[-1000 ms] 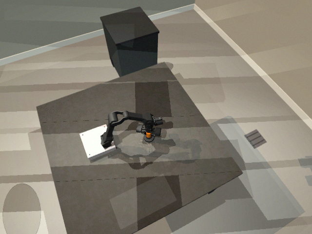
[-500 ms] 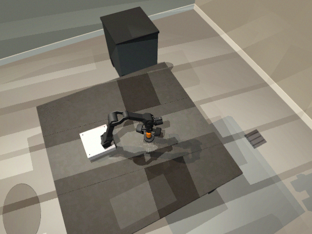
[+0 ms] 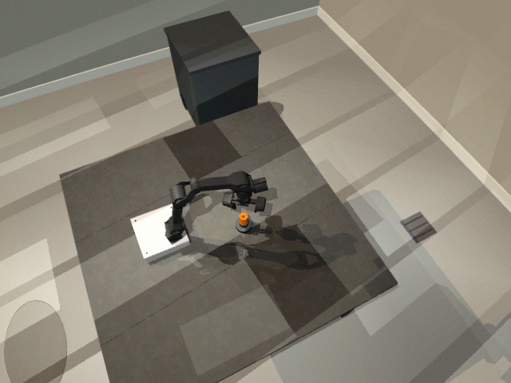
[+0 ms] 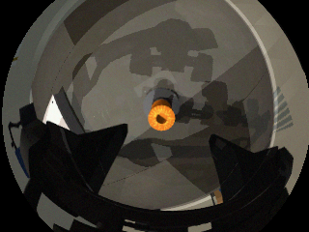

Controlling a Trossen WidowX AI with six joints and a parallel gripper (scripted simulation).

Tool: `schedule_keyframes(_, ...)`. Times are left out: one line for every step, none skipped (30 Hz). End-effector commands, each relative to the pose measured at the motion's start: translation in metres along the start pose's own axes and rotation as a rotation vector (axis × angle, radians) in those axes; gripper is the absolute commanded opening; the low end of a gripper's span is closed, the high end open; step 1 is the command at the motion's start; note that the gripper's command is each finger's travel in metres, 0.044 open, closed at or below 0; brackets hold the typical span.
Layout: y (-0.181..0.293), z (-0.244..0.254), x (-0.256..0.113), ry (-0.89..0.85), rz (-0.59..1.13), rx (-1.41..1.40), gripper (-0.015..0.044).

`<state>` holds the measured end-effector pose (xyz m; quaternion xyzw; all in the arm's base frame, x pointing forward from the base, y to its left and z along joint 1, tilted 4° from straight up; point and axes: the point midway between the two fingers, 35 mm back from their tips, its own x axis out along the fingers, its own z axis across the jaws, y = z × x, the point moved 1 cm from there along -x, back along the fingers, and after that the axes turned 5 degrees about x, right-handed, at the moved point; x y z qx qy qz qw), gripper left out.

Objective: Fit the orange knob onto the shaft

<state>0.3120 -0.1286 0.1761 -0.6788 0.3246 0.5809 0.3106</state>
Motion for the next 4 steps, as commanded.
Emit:
schedule_keyframes(0.0005, 0.0014, 0.0066, -0.032, 0.02, 0.002, 0.044)
schedule_keyframes(0.0005, 0.0014, 0.0066, -0.032, 0.02, 0.002, 0.044)
schedule_keyframes(0.0005, 0.0014, 0.0066, -0.032, 0.02, 0.002, 0.044)
schedule_keyframes(0.0005, 0.0014, 0.0066, -0.032, 0.02, 0.002, 0.044)
